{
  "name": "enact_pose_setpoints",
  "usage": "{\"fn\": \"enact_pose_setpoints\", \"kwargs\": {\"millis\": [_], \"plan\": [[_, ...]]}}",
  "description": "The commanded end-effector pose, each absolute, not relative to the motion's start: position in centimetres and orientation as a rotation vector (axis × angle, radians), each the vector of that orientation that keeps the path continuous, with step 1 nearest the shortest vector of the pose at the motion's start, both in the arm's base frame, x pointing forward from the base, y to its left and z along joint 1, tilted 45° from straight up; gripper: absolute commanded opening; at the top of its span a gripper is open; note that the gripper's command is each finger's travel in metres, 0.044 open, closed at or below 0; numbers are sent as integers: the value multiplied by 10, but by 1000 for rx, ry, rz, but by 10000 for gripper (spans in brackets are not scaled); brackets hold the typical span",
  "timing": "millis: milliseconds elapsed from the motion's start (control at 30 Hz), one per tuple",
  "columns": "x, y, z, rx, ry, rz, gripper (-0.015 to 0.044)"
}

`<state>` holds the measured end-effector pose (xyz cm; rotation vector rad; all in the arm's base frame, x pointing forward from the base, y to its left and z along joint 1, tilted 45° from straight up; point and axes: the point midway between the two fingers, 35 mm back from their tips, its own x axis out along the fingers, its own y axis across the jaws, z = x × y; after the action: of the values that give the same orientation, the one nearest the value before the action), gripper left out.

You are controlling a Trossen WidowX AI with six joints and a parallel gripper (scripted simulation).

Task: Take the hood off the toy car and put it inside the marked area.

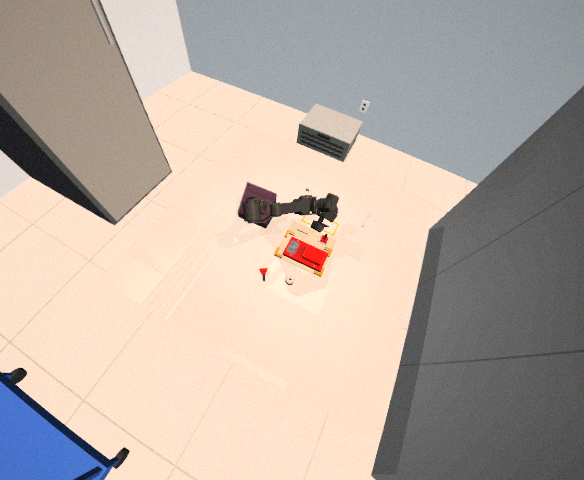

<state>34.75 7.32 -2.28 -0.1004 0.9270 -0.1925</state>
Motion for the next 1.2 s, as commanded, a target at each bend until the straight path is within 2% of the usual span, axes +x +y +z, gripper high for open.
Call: {"fn": "enact_pose_setpoints", "kwargs": {"millis": [0, 333, 700, 1167], "plan": [[348, 72, -22, -104, 931, -197, 440], [361, 14, 20, -301, 1172, -445, 440], [348, -50, 106, -540, 1445, -650, 440], [345, -53, 111, -556, 1462, -659, 440]]}}
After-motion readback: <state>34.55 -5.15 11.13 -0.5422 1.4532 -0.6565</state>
